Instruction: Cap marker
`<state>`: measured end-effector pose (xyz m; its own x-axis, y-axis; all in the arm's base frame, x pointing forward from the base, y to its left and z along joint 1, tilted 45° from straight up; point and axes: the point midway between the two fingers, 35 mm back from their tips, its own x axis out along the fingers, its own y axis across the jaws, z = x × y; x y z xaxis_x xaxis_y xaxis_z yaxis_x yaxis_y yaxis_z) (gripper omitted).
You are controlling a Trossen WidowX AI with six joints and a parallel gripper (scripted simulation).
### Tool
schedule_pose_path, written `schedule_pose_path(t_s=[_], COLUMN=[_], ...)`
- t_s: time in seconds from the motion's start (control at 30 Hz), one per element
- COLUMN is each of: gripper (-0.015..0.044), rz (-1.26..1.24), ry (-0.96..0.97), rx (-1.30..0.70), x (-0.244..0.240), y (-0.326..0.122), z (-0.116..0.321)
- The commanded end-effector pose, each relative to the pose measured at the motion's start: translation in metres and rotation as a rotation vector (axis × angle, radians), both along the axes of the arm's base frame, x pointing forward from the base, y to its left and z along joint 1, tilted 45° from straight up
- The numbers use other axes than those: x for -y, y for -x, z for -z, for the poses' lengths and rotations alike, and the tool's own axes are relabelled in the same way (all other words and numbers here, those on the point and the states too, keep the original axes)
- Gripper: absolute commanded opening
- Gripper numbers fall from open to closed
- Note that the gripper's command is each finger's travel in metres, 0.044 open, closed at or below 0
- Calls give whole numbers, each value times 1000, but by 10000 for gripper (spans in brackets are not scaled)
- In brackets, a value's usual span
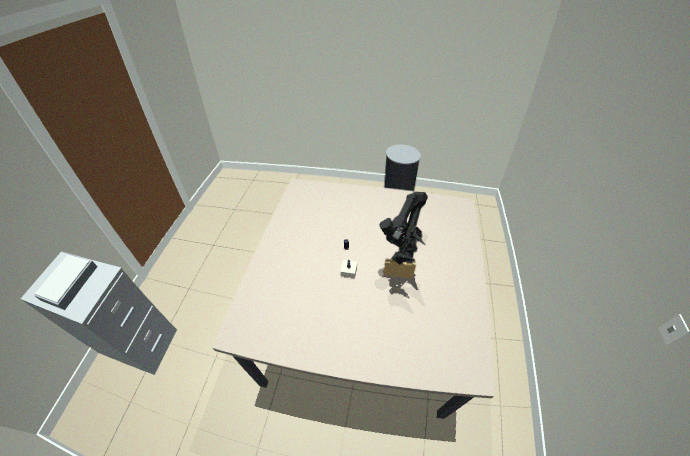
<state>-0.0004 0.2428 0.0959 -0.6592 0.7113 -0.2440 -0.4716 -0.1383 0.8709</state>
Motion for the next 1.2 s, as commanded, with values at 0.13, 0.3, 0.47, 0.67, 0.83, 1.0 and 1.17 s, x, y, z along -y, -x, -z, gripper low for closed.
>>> schedule_pose_path(t_s=[0.13, 0.3, 0.47, 0.67, 0.83, 1.0, 1.17], gripper=[269, 242, 242, 242, 242, 242, 242], rz=[239, 582, 919, 1311, 1616, 1862, 1953], ry=[268, 642, 997, 1396, 1700, 1941, 2031], rx=[-7, -26, -46, -32, 43, 183, 266], x=[-19, -16, 17, 84, 150, 214, 245], y=[-52, -128, -196, -261, -304, -333, -341], z=[15, 34, 43, 35, 9, -29, -53])
